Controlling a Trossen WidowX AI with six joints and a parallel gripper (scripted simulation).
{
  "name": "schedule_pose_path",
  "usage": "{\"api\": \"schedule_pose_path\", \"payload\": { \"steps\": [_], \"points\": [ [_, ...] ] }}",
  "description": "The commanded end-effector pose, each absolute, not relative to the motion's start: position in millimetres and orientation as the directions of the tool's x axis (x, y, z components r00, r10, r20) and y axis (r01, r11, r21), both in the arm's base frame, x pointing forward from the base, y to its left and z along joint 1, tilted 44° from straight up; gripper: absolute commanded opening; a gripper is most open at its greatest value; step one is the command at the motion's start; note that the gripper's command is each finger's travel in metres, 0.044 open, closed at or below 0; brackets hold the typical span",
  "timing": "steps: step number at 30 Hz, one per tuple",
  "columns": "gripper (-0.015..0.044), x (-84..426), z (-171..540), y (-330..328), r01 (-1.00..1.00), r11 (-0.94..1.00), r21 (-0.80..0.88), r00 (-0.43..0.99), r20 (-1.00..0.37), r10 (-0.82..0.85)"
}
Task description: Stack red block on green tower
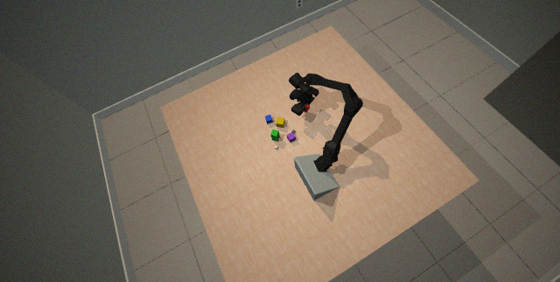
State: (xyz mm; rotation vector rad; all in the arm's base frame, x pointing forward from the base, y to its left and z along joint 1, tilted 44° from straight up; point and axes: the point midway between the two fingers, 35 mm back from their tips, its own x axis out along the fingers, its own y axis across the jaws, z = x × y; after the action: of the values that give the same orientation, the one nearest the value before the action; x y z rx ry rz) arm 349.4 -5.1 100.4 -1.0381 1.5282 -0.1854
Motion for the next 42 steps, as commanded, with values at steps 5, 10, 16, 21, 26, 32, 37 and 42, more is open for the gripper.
{"api": "schedule_pose_path", "payload": {
  "steps": [5, 10, 16, 21, 26, 32, 37, 42],
  "points": [
    [0.0000, 346, 127, 20, -0.487, 0.593, -0.642, 0.120, -0.721, -0.682],
    [0.0000, 343, 143, 36, -0.487, 0.593, -0.641, 0.120, -0.722, -0.681],
    [0.0000, 340, 161, 52, -0.488, 0.594, -0.640, 0.119, -0.722, -0.681],
    [0.0000, 340, 162, 53, -0.489, 0.591, -0.641, 0.122, -0.722, -0.681],
    [0.0000, 339, 158, 60, -0.497, 0.595, -0.632, 0.115, -0.728, -0.676],
    [0.0000, 330, 130, 90, -0.533, 0.603, -0.594, 0.098, -0.750, -0.654],
    [0.0000, 319, 102, 122, -0.533, 0.607, -0.589, 0.097, -0.755, -0.648],
    [0.0000, 305, 73, 152, -0.524, 0.609, -0.596, 0.101, -0.753, -0.650]
  ]
}}
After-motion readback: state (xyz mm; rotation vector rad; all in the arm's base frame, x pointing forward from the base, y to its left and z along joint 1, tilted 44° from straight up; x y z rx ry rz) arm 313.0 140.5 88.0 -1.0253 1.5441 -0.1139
